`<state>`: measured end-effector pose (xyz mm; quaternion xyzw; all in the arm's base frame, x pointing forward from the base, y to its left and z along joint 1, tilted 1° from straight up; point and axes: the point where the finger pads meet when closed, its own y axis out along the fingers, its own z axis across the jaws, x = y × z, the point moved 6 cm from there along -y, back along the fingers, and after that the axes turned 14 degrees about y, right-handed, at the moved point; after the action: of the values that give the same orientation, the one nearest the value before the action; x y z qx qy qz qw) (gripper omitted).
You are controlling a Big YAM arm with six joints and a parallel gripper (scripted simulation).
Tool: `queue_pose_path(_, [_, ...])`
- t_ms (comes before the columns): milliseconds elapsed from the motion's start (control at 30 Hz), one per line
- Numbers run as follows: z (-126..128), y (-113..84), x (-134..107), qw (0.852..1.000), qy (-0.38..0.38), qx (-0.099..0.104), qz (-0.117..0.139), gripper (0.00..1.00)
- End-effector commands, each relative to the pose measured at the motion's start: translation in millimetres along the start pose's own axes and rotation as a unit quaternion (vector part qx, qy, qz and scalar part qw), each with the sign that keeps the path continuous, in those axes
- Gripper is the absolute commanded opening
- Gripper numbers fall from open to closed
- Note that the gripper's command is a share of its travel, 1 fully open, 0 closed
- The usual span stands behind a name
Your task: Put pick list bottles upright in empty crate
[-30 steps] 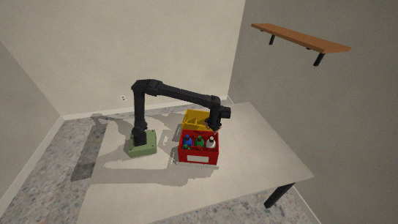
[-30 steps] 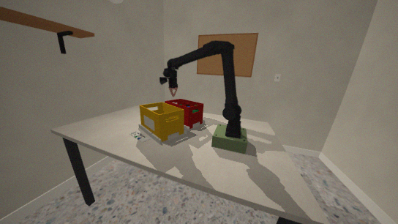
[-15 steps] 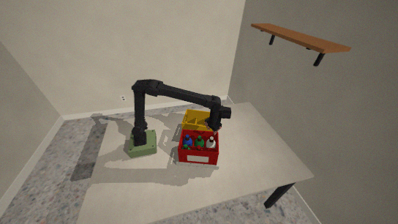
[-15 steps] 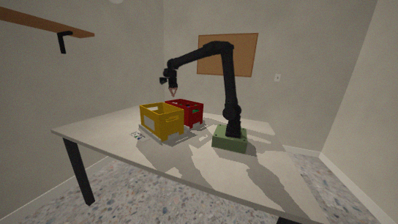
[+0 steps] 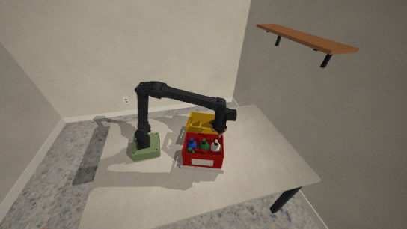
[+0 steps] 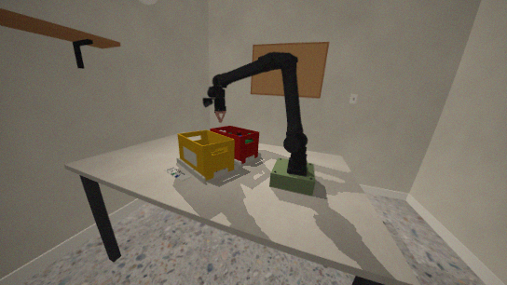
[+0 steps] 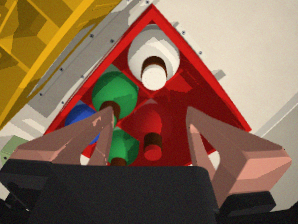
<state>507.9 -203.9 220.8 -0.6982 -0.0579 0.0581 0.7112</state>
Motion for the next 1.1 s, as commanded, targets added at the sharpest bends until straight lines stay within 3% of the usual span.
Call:
queue_pose_path(0, [-4, -25.8, 18, 1.0, 0.002, -0.016, -0.024, 0.61])
queue_pose_path(700, [-5, -26.3, 19, 1.0, 0.002, -0.016, -0.024, 0.61])
queue_pose_path(867, [-7, -20.1, 23, 0.999, 0.001, -0.022, -0.034, 0.61])
queue_pose_path(967, [1, 3.9, 9, 1.0, 0.002, -0.008, -0.011, 0.61])
queue_pose_path(1067, [0, 11.9, 10, 1.0, 0.002, -0.006, -0.007, 0.61])
